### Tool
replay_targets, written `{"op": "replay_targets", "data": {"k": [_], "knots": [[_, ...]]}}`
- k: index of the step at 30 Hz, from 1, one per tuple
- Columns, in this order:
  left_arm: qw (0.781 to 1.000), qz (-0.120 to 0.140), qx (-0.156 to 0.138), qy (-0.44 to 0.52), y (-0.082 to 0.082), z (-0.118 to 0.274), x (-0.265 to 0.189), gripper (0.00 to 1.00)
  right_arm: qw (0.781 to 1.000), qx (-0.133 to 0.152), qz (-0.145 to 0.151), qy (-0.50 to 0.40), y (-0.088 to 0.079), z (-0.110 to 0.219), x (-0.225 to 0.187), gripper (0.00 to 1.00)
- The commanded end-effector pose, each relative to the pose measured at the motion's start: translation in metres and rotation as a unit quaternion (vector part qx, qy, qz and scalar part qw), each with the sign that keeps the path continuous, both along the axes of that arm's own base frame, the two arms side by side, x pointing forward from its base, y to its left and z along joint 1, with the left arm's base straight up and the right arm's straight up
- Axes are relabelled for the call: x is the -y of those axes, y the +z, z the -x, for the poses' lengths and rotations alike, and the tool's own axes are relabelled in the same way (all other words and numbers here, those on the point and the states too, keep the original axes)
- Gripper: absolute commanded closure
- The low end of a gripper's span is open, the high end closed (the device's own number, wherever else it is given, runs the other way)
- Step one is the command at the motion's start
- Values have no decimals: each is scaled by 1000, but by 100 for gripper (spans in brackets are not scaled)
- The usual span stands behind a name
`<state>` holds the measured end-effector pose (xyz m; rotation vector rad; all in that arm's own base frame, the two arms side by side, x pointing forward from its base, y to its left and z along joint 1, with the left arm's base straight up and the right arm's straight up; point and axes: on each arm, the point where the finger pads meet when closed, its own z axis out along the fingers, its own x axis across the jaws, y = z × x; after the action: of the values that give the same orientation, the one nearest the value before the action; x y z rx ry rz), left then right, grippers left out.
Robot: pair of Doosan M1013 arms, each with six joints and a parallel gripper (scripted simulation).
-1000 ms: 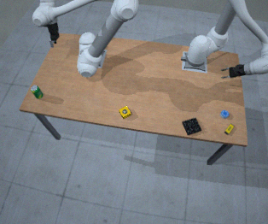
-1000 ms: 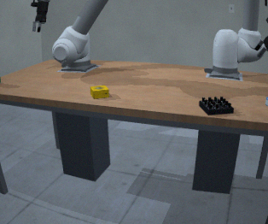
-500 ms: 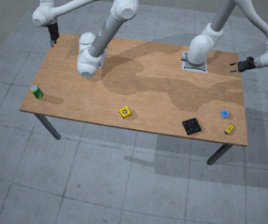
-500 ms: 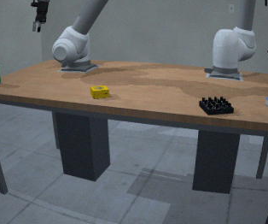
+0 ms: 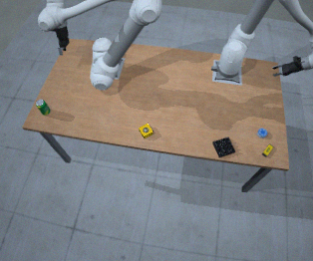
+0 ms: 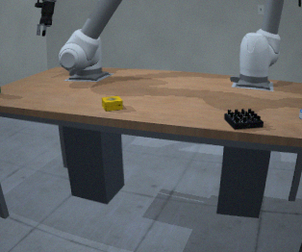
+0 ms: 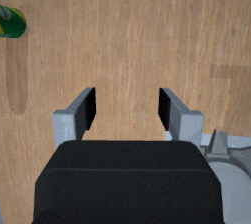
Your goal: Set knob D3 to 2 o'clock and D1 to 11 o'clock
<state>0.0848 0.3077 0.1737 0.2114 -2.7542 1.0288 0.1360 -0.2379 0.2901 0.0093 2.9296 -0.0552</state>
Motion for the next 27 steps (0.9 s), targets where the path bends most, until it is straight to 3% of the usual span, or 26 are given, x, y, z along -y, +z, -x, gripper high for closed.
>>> {"op": "replay_targets", "data": {"k": [1, 14, 27], "knots": [[1000, 5, 11, -1, -1, 14, -5, 0, 1000, 0, 0, 0, 0, 0, 0, 0], [998, 23, 61, -5, -9, 74, -15, 0, 1000, 0, 0, 0, 0, 0, 0, 0], [996, 30, 86, -7, -13, 105, -16, 0, 1000, 0, 0, 0, 0, 0, 0, 0]]}}
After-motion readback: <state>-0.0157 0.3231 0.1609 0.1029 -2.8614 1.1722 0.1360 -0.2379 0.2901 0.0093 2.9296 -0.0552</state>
